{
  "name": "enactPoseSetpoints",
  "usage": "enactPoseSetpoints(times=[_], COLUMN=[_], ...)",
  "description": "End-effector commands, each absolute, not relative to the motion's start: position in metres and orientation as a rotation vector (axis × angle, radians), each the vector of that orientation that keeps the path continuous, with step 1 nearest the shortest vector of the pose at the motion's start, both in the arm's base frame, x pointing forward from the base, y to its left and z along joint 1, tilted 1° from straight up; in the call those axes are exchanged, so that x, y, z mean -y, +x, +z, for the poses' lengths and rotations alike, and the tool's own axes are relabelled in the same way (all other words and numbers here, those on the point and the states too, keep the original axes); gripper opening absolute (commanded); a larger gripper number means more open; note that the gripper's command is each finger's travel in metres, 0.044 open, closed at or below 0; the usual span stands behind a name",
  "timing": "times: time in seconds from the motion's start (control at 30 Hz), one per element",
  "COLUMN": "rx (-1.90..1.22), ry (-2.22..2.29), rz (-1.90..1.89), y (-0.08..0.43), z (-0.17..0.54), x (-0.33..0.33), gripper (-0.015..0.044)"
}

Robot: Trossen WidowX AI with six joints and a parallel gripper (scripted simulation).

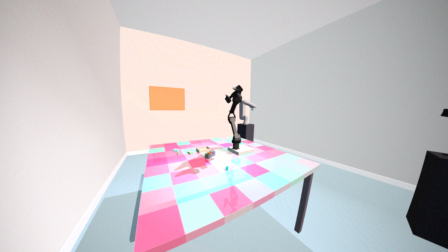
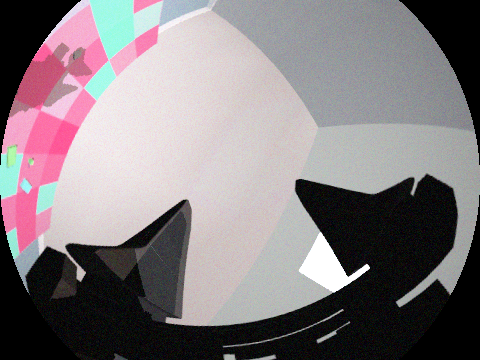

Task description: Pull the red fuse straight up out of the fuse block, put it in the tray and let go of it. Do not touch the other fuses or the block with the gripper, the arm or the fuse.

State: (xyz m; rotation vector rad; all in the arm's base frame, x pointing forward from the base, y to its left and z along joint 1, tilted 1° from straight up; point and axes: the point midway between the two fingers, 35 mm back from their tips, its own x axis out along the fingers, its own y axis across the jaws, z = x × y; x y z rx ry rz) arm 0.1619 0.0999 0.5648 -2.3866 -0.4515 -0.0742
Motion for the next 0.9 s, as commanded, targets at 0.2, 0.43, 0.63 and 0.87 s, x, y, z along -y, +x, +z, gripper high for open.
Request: enactPoseSetpoints(times=[0.2, 0.43, 0.63, 0.87], rx=[0.297, 0.055, -0.146, -0.404], ry=[-2.083, -1.745, -1.490, -1.154], rz=[0.140, 0.297, 0.351, 0.331], y=[0.206, 0.256, 0.289, 0.323], z=[0.517, 0.458, 0.412, 0.355], x=[-0.139, -0.155, -0.153, -0.135], gripper=[0.0216, 0.0073, 0.0073, 0.0073])
